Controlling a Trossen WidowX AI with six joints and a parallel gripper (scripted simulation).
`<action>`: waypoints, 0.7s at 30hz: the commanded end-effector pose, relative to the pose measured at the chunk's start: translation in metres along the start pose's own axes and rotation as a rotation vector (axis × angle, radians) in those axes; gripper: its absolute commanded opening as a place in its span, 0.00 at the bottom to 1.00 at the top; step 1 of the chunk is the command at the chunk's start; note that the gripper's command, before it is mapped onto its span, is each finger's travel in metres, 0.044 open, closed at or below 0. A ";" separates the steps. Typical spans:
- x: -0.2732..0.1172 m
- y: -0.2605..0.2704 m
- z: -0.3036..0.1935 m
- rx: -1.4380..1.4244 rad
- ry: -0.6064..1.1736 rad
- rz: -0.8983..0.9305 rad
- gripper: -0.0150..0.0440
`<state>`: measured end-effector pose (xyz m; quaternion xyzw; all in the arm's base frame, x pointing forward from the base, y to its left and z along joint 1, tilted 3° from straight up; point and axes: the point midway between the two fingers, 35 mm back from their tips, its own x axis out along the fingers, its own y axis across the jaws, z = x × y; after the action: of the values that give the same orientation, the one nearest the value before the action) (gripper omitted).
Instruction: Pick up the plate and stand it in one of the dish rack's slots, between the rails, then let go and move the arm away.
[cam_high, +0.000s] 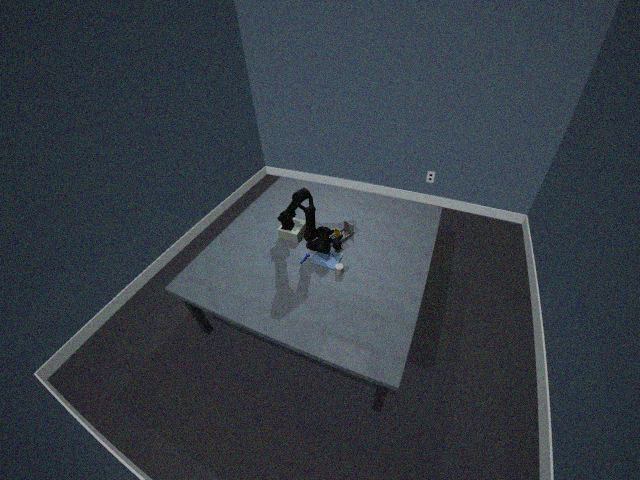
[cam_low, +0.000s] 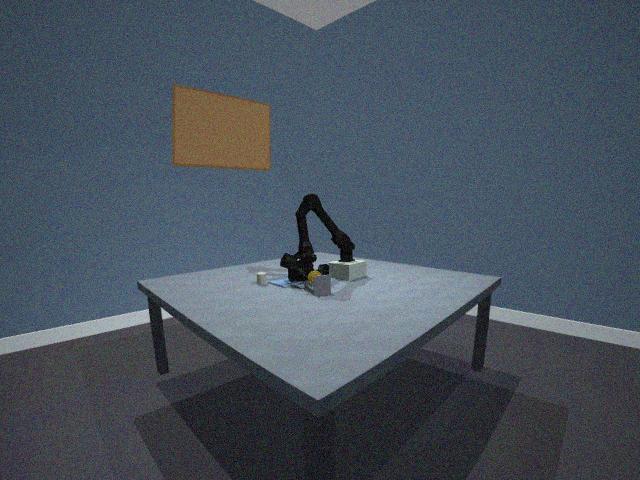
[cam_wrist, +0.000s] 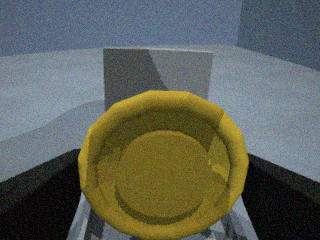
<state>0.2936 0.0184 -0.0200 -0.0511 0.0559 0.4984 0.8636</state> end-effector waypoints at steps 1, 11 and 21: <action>0.000 0.000 0.001 0.001 -0.001 0.001 0.25; 0.000 0.000 0.001 -0.003 0.000 0.000 0.52; 0.000 0.000 0.001 -0.003 0.000 0.000 0.93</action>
<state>0.2937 0.0184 -0.0193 -0.0519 0.0553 0.4984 0.8636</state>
